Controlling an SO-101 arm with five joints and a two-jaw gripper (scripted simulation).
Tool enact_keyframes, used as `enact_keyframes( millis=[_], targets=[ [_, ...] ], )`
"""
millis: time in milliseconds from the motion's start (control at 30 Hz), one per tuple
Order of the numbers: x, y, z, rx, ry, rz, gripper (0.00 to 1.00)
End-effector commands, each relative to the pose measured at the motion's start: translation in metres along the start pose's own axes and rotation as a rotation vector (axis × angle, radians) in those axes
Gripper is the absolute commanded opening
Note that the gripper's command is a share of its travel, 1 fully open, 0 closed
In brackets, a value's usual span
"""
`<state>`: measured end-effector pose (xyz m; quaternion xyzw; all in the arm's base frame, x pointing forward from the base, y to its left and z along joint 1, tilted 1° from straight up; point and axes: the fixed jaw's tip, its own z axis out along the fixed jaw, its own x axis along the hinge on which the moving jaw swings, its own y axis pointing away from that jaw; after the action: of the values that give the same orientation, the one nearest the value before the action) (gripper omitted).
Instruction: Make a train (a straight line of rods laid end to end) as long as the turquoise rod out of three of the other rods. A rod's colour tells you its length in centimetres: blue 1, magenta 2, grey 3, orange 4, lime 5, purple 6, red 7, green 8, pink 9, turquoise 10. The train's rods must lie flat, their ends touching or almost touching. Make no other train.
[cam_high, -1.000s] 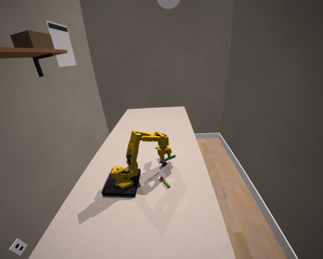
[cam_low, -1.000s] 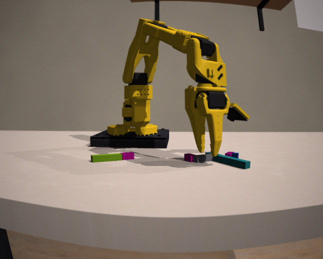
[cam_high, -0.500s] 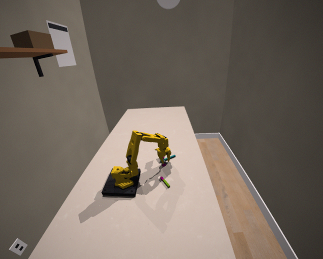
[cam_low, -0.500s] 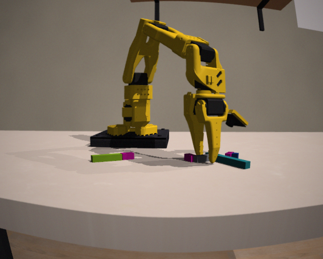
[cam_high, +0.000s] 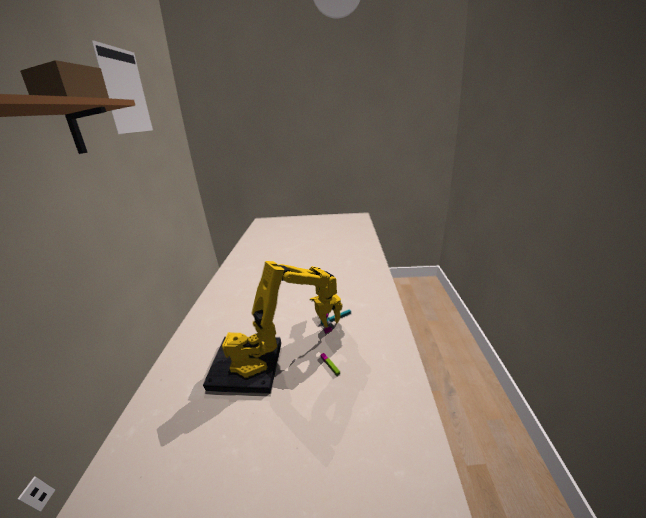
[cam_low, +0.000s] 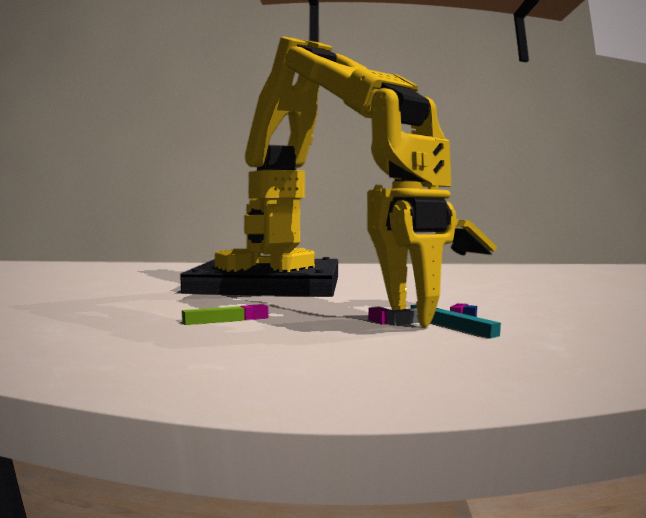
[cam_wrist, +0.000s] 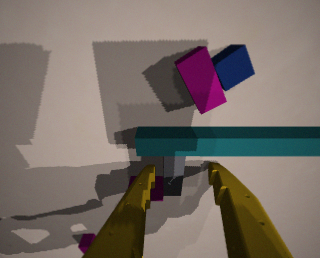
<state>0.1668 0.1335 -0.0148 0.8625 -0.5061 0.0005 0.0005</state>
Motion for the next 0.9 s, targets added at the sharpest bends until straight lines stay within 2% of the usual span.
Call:
enact_keyframes(
  millis=[0, 600, 867],
  targets=[
    [-0.0006, 0.0056, 0.0056, -0.030, 0.004, -0.001, 0.19],
    [-0.0006, 0.0056, 0.0056, -0.030, 0.004, -0.001, 0.13],
    [-0.0006, 0.0056, 0.0056, -0.030, 0.004, -0.001, 0.07]
  ],
)
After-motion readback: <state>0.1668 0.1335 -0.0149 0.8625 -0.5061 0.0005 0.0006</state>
